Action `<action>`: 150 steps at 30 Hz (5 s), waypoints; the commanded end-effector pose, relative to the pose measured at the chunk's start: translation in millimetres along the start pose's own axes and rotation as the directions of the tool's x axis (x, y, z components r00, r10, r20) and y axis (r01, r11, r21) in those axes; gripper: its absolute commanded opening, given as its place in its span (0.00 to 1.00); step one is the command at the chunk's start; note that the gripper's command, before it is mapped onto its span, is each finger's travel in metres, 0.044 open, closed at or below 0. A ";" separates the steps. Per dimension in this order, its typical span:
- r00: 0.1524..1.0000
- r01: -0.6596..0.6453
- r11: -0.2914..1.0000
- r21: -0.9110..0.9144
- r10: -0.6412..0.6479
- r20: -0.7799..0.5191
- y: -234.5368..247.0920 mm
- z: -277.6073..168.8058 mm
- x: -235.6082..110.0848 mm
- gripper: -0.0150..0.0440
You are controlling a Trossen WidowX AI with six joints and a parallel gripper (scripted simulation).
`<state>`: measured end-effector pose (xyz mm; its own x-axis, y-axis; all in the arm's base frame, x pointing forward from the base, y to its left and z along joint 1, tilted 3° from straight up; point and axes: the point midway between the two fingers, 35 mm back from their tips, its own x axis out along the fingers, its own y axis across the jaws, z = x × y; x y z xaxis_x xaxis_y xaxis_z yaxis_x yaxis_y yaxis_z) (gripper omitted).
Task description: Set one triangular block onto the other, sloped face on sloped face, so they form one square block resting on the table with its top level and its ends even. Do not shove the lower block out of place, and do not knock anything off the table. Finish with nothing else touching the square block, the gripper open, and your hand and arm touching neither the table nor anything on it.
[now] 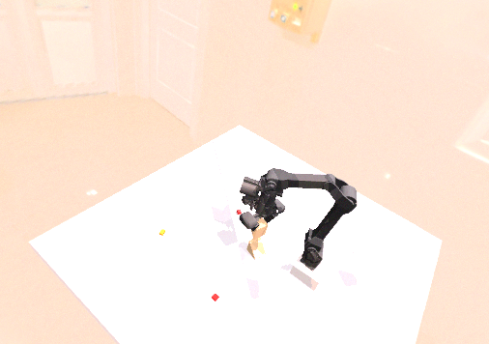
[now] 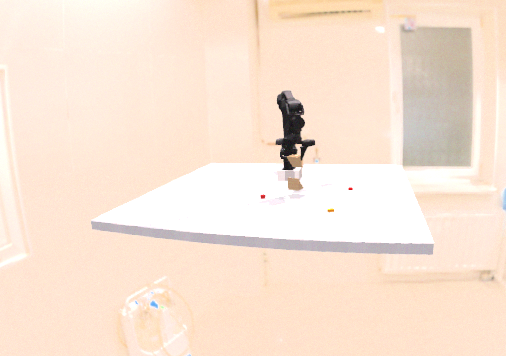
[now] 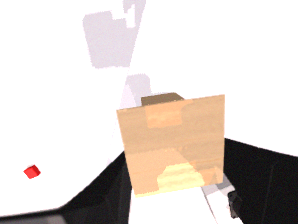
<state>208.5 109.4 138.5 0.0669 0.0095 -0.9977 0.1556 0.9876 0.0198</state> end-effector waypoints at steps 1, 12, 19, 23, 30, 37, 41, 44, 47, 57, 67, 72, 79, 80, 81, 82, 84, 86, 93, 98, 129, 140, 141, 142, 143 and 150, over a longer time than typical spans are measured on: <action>1.000 0.002 1.000 0.004 -0.002 0.005 -0.3 -15.0 -4.8 0.25; 1.000 0.002 1.000 0.004 -0.002 0.001 -4.6 -64.2 -13.8 0.25; 1.000 0.002 1.000 0.004 -0.002 0.000 -9.4 -82.0 -15.1 0.25; 1.000 0.002 1.000 0.004 -0.002 0.001 -6.7 -74.6 -0.8 0.25; 1.000 0.002 1.000 0.004 -0.002 0.002 -4.7 -60.4 29.8 0.25; 1.000 0.002 1.000 0.004 -0.002 0.004 -7.0 -49.9 57.5 0.25; 1.000 0.002 1.000 0.004 -0.002 0.004 -7.3 -47.3 64.0 0.25; 1.000 0.003 1.000 0.004 -0.003 0.004 -8.1 -42.7 76.2 0.25; 1.000 0.003 1.000 0.004 -0.003 0.004 -10.7 -41.8 85.5 0.25; 1.000 0.005 1.000 0.004 -0.005 0.002 -10.8 -41.6 85.7 0.25; 1.000 0.002 1.000 0.000 -0.002 0.001 -10.4 -41.6 85.9 0.25; 1.000 0.001 1.000 -0.001 -0.001 0.000 -10.1 -41.7 85.9 0.25; 1.000 0.001 1.000 -0.001 -0.001 0.001 -10.0 -40.5 88.6 0.25; 1.000 0.001 1.000 -0.001 -0.001 0.001 -10.0 -40.2 89.2 0.25; 1.000 0.001 1.000 -0.001 -0.001 0.001 -10.0 -40.0 89.8 0.25; 1.000 0.001 1.000 -0.001 -0.001 0.001 -10.0 -39.7 90.4 0.25; 1.000 0.001 1.000 -0.001 -0.001 0.001 -9.9 -39.2 91.6 0.25; 1.000 0.001 1.000 -0.001 -0.001 0.001 -9.9 -38.6 92.8 0.25; 1.000 0.001 1.000 -0.001 -0.001 0.001 -9.9 -36.8 97.1 0.25; 1.000 0.001 1.000 -0.001 -0.001 0.001 -9.9 -35.4 100.1 0.25; 1.000 0.002 1.000 -0.001 -0.002 0.001 -10.4 -31.4 108.6 0.25; 1.000 0.006 1.000 0.003 -0.006 0.003 -11.0 -31.0 108.9 0.25; 1.000 0.006 1.000 0.002 -0.006 0.003 -10.9 -31.1 109.0 0.25; 1.000 0.005 1.000 0.002 -0.005 0.002 -10.8 -31.1 109.1 0.25; 1.000 0.003 1.000 0.002 -0.003 0.001 -10.6 -31.2 109.2 0.25; 1.000 0.007 1.000 0.003 -0.007 0.003 -11.2 -31.1 109.0 0.52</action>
<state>183.4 104.3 27.5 0.0683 0.0021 -0.9977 0.1592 0.9872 0.0130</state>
